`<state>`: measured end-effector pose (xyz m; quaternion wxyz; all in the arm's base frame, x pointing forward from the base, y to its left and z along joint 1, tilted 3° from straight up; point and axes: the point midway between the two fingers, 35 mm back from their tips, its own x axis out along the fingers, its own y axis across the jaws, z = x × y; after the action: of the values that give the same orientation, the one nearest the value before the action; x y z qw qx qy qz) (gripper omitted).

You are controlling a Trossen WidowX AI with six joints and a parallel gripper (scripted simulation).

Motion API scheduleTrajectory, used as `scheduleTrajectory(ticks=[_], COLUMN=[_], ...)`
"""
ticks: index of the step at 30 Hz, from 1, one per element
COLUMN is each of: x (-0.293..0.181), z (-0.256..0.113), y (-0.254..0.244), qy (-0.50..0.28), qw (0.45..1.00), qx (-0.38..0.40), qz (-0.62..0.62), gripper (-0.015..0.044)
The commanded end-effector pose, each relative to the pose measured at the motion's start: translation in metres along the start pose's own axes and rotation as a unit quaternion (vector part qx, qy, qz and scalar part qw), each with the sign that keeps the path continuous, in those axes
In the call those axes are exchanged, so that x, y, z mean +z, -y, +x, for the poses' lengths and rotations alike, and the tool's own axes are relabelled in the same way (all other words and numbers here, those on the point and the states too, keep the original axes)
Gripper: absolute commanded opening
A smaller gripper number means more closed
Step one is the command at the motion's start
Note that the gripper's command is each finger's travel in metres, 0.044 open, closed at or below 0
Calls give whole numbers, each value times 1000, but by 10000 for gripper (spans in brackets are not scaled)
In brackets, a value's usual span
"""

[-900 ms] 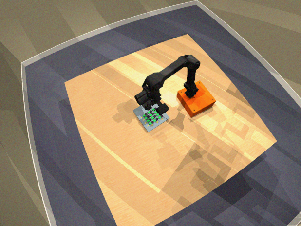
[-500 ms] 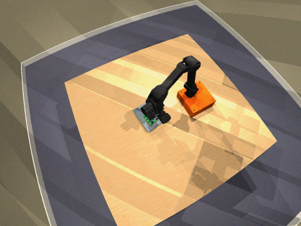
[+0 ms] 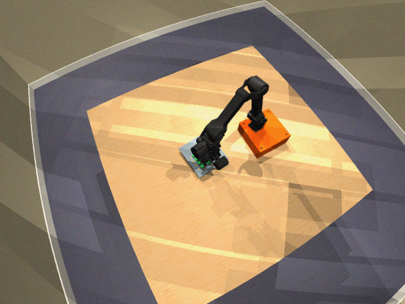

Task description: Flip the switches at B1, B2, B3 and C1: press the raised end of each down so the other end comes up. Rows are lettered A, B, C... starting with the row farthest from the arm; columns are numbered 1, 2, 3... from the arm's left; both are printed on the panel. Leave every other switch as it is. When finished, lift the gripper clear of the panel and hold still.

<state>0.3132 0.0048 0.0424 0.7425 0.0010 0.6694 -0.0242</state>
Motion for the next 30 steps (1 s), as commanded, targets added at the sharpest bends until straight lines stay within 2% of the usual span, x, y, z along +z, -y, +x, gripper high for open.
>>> scheduleTrajectory(ticks=[1, 13, 30], x=[-3, -4, -4], z=[7, 21, 21], y=[1, 1, 1], qy=[-7, -7, -7], qw=[1000, 1000, 1000], qx=[-4, -4, -4], qz=[1, 1, 1], gripper=[0, 0, 0])
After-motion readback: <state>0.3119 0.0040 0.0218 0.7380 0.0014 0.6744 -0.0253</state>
